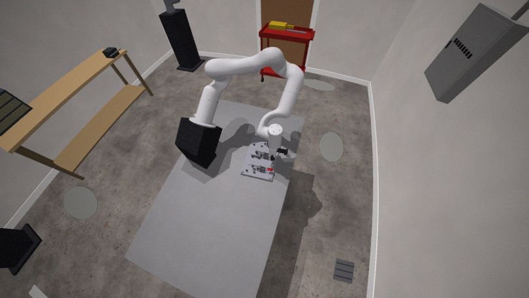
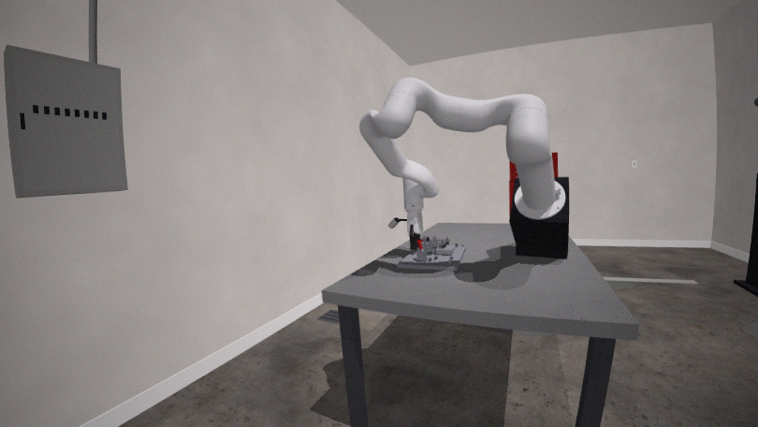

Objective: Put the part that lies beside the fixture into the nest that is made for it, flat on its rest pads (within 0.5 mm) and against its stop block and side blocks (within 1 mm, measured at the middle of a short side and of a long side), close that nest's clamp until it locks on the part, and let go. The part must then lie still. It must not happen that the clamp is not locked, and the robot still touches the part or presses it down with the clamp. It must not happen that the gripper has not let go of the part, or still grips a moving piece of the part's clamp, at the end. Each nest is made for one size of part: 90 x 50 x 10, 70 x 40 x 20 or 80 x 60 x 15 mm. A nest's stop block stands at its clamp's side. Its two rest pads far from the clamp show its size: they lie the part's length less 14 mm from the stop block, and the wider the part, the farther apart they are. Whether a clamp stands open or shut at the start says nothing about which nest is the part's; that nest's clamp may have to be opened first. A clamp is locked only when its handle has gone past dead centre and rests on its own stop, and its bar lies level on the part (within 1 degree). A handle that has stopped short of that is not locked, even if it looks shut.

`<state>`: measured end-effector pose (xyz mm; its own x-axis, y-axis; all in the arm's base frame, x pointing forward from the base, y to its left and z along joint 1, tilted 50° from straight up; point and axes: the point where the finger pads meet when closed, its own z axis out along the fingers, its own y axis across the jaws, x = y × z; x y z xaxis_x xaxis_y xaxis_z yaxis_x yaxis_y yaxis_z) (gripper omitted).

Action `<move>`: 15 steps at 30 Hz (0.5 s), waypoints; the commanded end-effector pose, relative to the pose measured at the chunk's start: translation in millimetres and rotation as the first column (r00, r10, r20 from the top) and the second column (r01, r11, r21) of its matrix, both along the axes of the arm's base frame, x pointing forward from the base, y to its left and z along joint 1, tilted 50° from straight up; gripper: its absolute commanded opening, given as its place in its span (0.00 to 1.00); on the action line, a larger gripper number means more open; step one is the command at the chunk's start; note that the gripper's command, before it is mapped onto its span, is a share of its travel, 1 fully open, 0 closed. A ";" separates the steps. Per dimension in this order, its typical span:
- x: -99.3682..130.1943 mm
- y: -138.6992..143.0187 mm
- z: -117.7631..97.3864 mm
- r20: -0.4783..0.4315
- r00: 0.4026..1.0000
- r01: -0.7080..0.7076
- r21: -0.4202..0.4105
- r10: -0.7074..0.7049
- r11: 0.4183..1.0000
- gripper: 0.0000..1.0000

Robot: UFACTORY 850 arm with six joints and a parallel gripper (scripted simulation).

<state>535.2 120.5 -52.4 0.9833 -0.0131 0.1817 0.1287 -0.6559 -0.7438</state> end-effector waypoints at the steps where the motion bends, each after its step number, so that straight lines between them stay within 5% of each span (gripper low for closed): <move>1: -0.5 -6.8 5.7 0.001 1.000 0.001 0.000 -0.001 1.000 0.47; 15: -6.2 -39.6 33.7 0.001 1.000 0.001 0.000 -0.001 1.000 0.47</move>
